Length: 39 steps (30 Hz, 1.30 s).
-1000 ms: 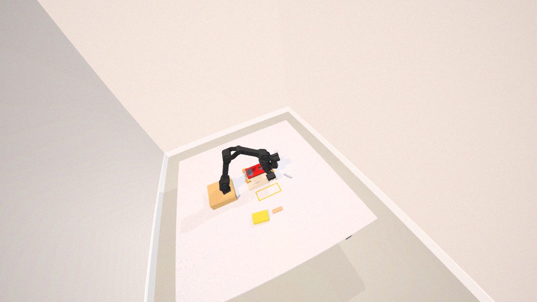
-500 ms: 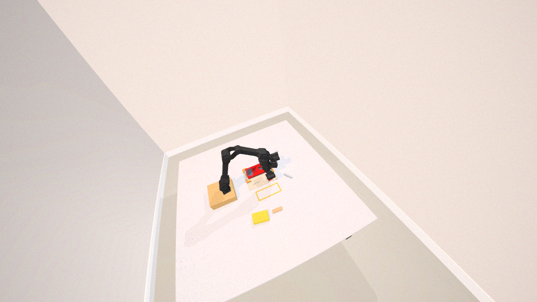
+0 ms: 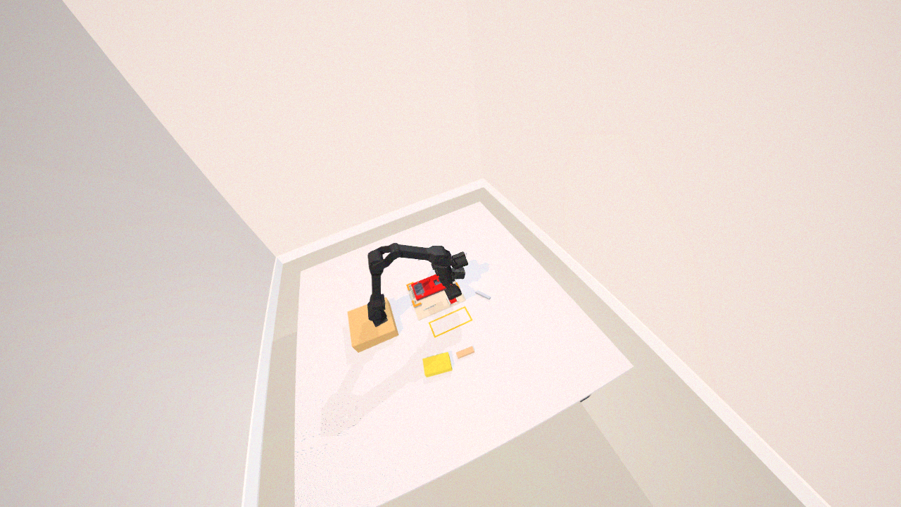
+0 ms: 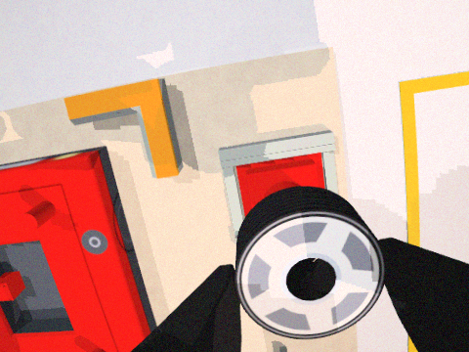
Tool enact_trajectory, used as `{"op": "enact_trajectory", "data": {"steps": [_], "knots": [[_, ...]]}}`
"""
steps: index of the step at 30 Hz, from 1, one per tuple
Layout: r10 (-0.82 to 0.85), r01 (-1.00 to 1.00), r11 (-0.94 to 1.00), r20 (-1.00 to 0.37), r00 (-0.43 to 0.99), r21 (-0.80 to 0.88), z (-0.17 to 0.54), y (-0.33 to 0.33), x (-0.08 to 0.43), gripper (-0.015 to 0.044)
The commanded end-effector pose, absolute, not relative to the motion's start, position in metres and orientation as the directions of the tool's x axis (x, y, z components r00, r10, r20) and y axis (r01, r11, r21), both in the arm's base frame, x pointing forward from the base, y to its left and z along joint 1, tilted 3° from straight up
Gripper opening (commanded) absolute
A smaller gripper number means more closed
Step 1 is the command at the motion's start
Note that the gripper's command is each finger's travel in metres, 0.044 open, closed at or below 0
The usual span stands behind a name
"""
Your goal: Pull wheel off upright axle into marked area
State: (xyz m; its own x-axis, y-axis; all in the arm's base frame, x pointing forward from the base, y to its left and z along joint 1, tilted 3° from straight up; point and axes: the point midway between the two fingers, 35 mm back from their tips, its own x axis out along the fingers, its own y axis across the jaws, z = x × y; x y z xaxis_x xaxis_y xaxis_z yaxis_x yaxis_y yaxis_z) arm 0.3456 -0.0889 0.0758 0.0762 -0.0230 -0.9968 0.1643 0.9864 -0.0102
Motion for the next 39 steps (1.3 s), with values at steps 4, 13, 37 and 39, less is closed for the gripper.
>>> {"op": "enact_trajectory", "data": {"steps": [4,13,37,39], "knots": [[-0.022,0.166,0.986,-0.997,0.077,-0.009,0.079,-0.089,0.345,0.0000],[-0.022,0.166,0.986,-0.997,0.078,-0.009,0.103,-0.088,0.343,0.0000],[-0.027,0.165,0.986,-0.997,0.072,-0.015,0.110,-0.150,0.301,0.0000],[-0.028,0.165,0.986,-0.997,0.072,-0.015,0.110,-0.156,0.295,0.0000]]}}
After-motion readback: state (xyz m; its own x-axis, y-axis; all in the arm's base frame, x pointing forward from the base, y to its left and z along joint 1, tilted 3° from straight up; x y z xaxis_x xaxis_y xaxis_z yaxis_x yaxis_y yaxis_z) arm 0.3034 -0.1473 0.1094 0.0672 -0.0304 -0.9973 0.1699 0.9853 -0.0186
